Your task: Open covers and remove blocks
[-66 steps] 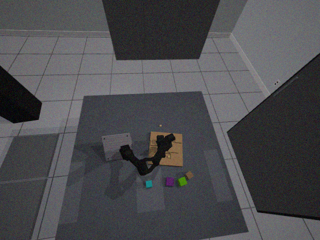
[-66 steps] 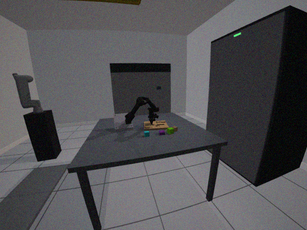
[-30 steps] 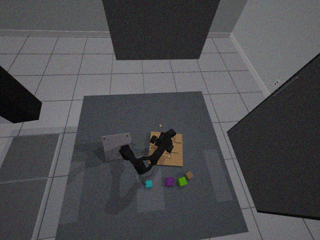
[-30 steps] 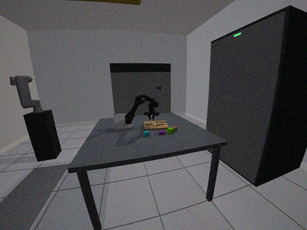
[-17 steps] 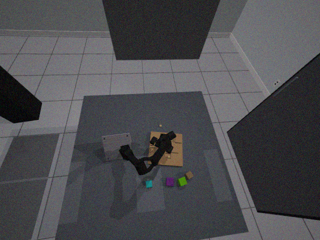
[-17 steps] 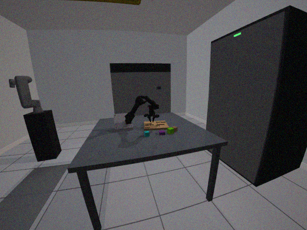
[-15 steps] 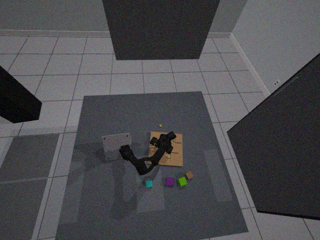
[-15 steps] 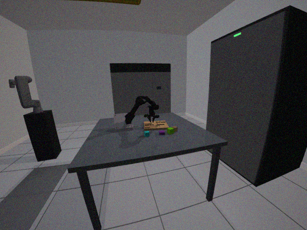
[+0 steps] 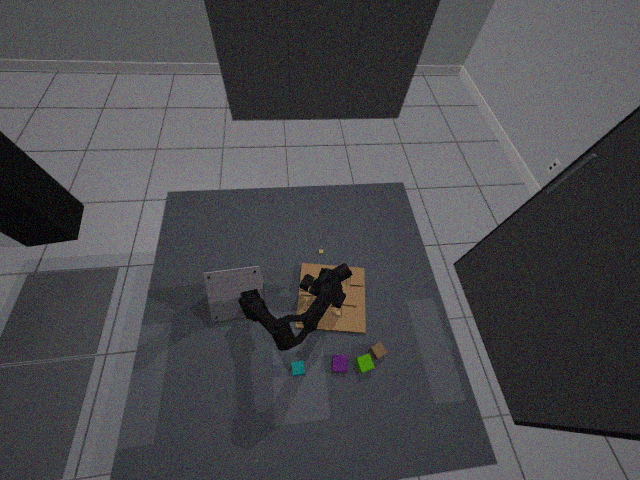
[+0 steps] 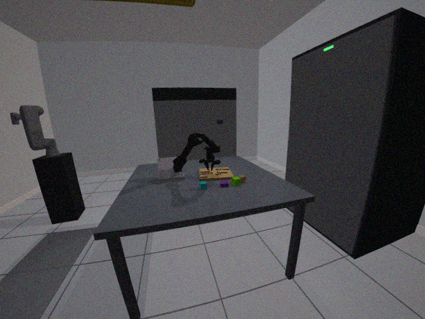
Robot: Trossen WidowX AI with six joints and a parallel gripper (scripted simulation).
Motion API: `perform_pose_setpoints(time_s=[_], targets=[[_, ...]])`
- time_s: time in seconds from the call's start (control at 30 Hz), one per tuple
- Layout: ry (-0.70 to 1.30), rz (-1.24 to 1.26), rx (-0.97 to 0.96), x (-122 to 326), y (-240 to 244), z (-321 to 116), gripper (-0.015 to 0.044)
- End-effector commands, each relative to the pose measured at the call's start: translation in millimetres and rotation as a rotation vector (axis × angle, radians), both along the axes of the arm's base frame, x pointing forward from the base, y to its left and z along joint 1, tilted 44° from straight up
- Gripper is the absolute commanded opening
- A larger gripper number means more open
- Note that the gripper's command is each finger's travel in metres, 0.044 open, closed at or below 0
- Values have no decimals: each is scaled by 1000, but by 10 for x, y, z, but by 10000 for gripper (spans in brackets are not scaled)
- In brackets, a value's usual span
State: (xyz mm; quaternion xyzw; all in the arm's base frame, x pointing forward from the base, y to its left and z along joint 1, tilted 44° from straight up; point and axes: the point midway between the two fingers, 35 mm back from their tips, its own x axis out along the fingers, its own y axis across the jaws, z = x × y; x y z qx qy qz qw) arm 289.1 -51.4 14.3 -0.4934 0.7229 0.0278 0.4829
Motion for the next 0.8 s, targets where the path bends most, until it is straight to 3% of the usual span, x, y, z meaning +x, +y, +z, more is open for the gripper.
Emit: perform_pose_setpoints(time_s=[0.0, 0.77], targets=[[2, 4, -5, 3, -7, 0, 144], [2, 4, -5, -7, -132, -130, 144]])
